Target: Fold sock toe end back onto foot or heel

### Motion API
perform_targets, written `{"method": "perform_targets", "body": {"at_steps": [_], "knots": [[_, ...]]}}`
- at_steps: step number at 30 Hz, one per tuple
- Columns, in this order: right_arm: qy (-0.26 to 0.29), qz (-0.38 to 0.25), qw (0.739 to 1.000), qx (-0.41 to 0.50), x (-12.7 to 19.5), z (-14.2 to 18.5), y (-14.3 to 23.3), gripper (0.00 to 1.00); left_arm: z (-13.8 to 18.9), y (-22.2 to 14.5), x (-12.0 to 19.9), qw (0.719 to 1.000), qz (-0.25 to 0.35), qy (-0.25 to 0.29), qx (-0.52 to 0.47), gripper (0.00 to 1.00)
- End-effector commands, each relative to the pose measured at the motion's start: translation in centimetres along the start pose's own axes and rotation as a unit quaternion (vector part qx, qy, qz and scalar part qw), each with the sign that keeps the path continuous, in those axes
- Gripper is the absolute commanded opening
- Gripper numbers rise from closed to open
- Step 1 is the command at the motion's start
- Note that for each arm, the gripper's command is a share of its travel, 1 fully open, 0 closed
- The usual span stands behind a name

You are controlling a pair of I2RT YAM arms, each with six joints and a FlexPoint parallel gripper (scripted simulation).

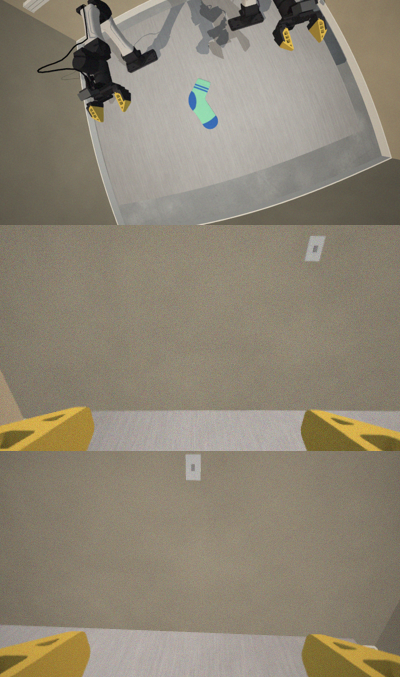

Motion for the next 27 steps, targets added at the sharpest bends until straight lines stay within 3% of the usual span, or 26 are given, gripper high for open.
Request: {"method": "perform_targets", "body": {"at_steps": [1, 18, 19, 27], "knots": [[-0.009, 0.001, 1.000, 0.000, 0.2, -0.7, 0.0, 1.00, -0.5, 0.0, 0.1, 1.000, 0.001, -0.007, 0.001, 1.00], [-0.009, 0.001, 1.000, 0.000, 0.2, -0.7, 0.0, 1.00, -0.5, 0.0, 0.1, 1.000, 0.001, -0.007, 0.001, 1.00], [-0.009, 0.001, 1.000, 0.000, 0.2, -0.7, 0.0, 1.00, -0.2, -0.8, -0.5, 1.000, 0.013, 0.008, -0.009, 0.34], [-0.009, 0.001, 1.000, 0.000, 0.2, -0.7, 0.0, 1.00, 3.0, -3.7, -2.4, 0.990, 0.050, 0.086, -0.100, 0.34]]}}
Point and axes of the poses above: on each arm, the point where the finger pads meet when closed, its own x axis back along the fingers, its own y axis across the jaws, z = x × y, the point moved 1 cm from there along x, back along the fingers, and after that the axes turned 2 degrees about x, right-handed, at the moved point
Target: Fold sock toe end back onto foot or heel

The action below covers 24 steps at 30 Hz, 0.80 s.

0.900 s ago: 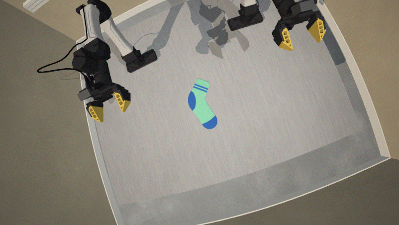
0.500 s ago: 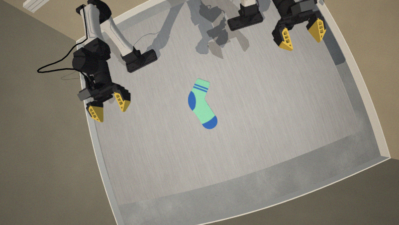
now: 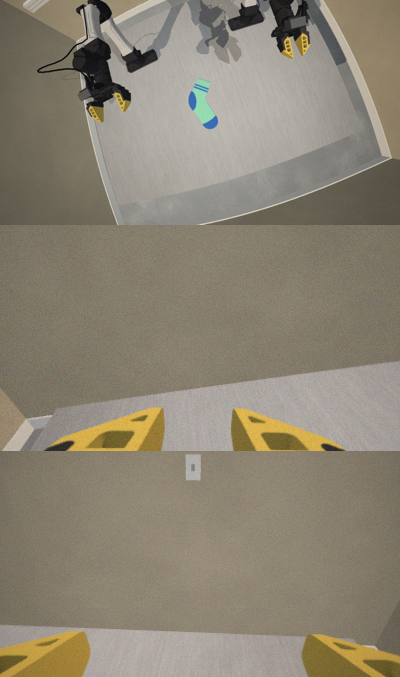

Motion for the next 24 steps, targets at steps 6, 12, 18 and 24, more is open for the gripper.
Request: {"method": "perform_targets", "body": {"at_steps": [6, 12, 18, 24], "knots": [[-0.009, 0.001, 1.000, 0.000, 0.2, -0.7, 0.0, 1.00, 2.1, -3.9, -2.3, 0.991, 0.054, 0.078, -0.098, 0.34], [-0.009, 0.001, 1.000, 0.000, 0.2, -0.7, 0.0, 1.00, 3.9, -6.8, -3.6, 0.977, 0.096, 0.118, -0.150, 0.34], [-0.009, 0.001, 1.000, 0.000, 0.2, -0.7, 0.0, 1.00, 6.4, -10.3, -4.5, 0.951, 0.148, 0.162, -0.217, 0.34], [-0.009, 0.001, 1.000, 0.000, 0.2, -0.7, 0.0, 1.00, 8.0, -12.6, -4.9, 0.928, 0.185, 0.187, -0.262, 0.34]]}}
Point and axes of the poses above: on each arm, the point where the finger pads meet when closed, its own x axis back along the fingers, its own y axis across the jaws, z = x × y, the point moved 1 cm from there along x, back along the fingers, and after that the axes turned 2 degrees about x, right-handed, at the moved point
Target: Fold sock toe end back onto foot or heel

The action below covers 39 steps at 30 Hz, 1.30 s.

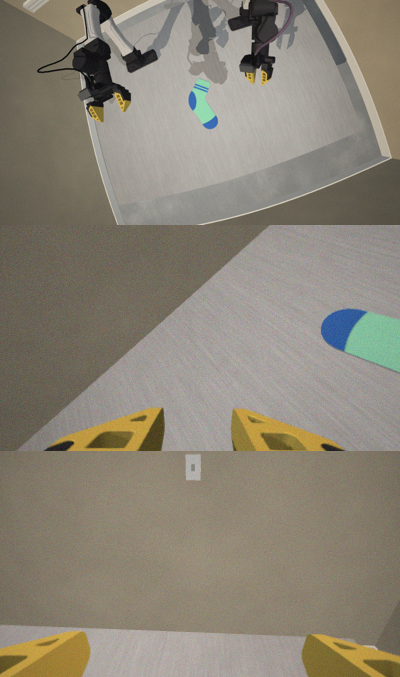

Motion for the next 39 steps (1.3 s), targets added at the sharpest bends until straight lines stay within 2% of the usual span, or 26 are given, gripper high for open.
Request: {"method": "perform_targets", "body": {"at_steps": [1, 8, 15, 19, 26, 32, 34, 39], "knots": [[-0.009, 0.001, 1.000, 0.000, 0.2, -0.7, 0.0, 1.00, 0.0, -0.8, -0.5, 0.999, 0.017, 0.029, -0.041, 0.34], [-0.009, 0.001, 1.000, 0.000, 0.2, -0.7, 0.0, 1.00, 0.5, -5.3, -2.7, 0.986, 0.084, 0.069, -0.129, 0.34], [-0.009, 0.001, 1.000, 0.000, 0.2, -0.7, 0.0, 1.00, 1.3, -10.1, -4.3, 0.958, 0.153, 0.103, -0.221, 0.34], [-0.009, 0.001, 1.000, 0.000, 0.2, -0.7, 0.0, 1.00, 1.5, -11.3, -4.7, 0.949, 0.169, 0.110, -0.244, 0.34], [-0.009, 0.001, 1.000, 0.000, 0.2, -0.7, 0.0, 1.00, 2.8, -16.4, -5.5, 0.900, 0.240, 0.136, -0.338, 0.34], [-0.009, 0.001, 1.000, 0.000, 0.2, -0.7, 0.0, 1.00, 4.2, -20.5, -5.7, 0.846, 0.298, 0.152, -0.416, 0.34], [-0.009, 0.001, 1.000, 0.000, 0.2, -0.7, 0.0, 1.00, 4.2, -20.5, -5.7, 0.846, 0.298, 0.152, -0.416, 0.34], [-0.009, 0.001, 1.000, 0.000, 0.2, -0.7, 0.0, 1.00, 5.4, -23.9, -5.6, 0.793, 0.345, 0.161, -0.476, 0.34]]}}
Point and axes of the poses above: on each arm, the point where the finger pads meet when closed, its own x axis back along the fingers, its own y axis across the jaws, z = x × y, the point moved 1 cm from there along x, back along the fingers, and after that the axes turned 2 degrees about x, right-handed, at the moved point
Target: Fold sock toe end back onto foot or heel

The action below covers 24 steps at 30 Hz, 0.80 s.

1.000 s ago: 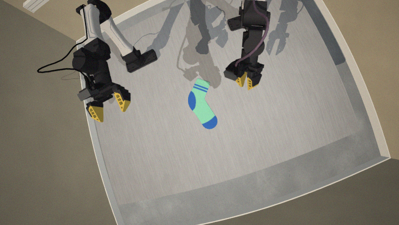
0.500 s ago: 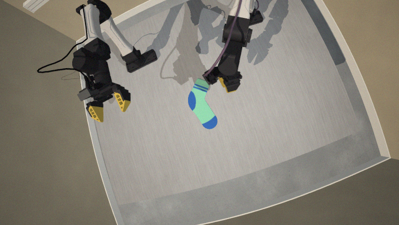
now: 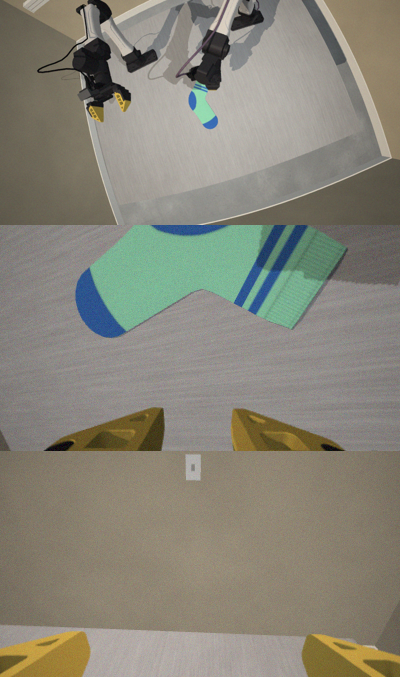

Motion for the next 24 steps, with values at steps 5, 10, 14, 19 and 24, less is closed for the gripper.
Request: {"method": "perform_targets", "body": {"at_steps": [5, 10, 14, 19, 24], "knots": [[-0.009, 0.001, 1.000, 0.000, 0.2, -0.7, 0.0, 1.00, -2.8, -4.2, -2.7, 0.986, 0.093, 0.031, -0.137, 0.34], [-0.009, 0.001, 1.000, 0.000, 0.2, -0.7, 0.0, 1.00, -4.2, -6.4, -3.8, 0.968, 0.135, 0.042, -0.209, 0.34], [-0.009, 0.001, 1.000, 0.000, 0.2, -0.7, 0.0, 1.00, -4.2, -6.2, -4.1, 0.968, 0.135, 0.044, -0.208, 0.34], [-0.009, 0.001, 1.000, 0.000, 0.2, -0.7, 0.0, 1.00, -4.9, -7.7, -5.4, 0.968, 0.149, 0.039, -0.197, 0.34], [-0.009, 0.001, 1.000, 0.000, 0.2, -0.7, 0.0, 1.00, -5.1, -7.4, -4.6, 0.971, 0.132, 0.029, -0.198, 0.34]]}}
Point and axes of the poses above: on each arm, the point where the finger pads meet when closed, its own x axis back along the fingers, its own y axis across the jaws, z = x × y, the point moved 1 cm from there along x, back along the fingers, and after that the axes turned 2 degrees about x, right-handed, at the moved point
